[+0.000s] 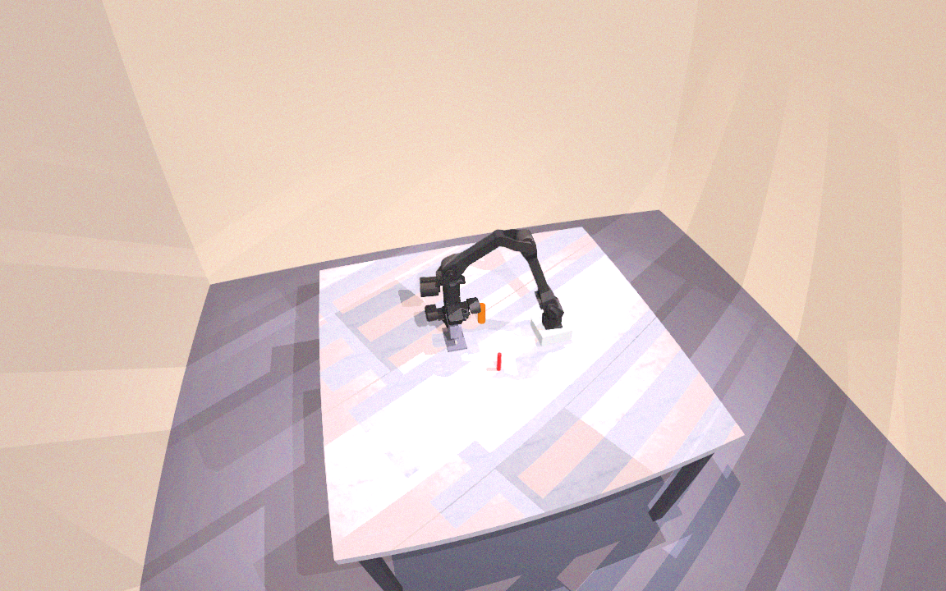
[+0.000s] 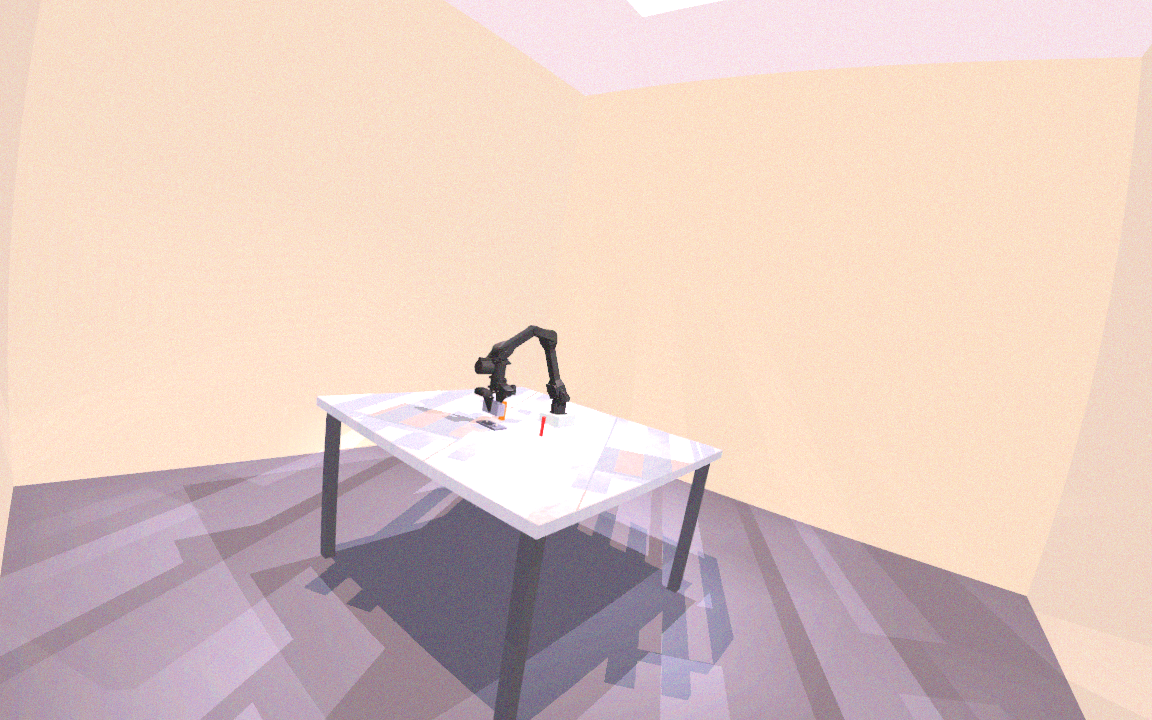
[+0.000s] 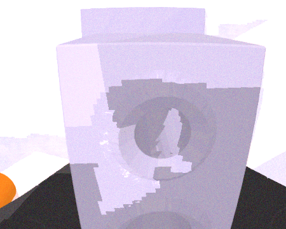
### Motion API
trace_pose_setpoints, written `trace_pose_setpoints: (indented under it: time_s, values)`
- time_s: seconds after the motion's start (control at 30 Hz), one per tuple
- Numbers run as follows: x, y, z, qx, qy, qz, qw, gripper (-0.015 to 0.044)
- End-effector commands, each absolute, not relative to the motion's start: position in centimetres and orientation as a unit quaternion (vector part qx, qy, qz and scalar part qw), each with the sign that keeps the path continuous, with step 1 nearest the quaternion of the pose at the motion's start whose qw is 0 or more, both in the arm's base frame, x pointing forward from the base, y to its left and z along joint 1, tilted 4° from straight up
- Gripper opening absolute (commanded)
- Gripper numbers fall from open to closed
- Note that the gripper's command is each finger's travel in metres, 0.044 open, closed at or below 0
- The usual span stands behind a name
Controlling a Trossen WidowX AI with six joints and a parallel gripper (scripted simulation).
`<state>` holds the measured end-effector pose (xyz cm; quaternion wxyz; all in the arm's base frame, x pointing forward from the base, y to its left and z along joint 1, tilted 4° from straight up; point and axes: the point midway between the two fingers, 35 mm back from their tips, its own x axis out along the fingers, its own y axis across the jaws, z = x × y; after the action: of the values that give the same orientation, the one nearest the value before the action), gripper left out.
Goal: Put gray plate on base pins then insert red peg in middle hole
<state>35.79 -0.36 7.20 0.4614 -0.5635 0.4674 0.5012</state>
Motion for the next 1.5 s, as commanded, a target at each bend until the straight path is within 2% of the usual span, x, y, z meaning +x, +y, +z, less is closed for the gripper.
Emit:
trace_pose_setpoints:
  time_s: [0.0,1.23,1.47]
  values:
    - [35.8,-0.3,7.1,-0.564,0.465,0.503,0.461,0.0000]
    - [36.1,-0.5,3.6,-0.564,0.467,0.500,0.462,0.0000]
    - [36.1,-0.5,3.6,-0.564,0.467,0.500,0.462,0.0184]
